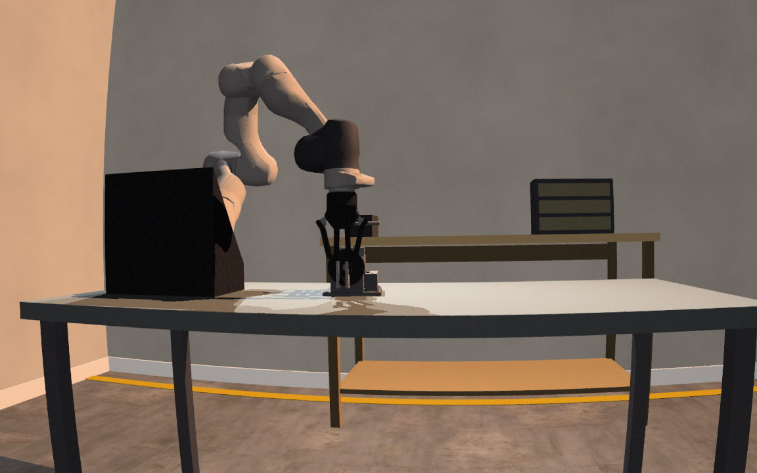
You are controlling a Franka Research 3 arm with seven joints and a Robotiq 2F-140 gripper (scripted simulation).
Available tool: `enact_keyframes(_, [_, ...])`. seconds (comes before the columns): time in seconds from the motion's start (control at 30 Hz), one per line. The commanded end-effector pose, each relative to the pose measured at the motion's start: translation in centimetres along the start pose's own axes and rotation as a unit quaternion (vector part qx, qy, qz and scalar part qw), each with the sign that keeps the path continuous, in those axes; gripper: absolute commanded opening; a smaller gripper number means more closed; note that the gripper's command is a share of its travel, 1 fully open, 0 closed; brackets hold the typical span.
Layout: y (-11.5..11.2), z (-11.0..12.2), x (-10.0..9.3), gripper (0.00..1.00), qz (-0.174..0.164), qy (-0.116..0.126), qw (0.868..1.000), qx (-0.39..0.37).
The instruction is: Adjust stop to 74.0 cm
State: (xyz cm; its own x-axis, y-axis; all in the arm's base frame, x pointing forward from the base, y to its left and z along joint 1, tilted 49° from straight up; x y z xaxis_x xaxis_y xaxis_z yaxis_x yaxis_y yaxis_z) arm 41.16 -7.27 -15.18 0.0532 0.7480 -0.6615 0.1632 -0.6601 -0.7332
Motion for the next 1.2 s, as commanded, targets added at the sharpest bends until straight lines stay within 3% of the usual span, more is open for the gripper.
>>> enact_keyframes(0.0, [0.1,-0.4,0.2,0.04,0.0,0.001,1.0,0.004])
enact_keyframes(1.17, [0.4,-3.1,-0.9,0.04,0.0,0.001,1.0,0.004])
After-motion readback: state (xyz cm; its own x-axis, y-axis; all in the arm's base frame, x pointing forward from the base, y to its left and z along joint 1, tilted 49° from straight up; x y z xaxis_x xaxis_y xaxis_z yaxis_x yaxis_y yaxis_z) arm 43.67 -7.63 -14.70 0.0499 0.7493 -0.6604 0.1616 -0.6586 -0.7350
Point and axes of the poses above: the point where the finger pads meet when closed, its own x axis out along the fingers, its own z axis across the jaws, y = z × x, the point moved 4 cm from there along -x, back along the fingers, and after that the axes turned 6 degrees about -x, right-handed, at the moved point
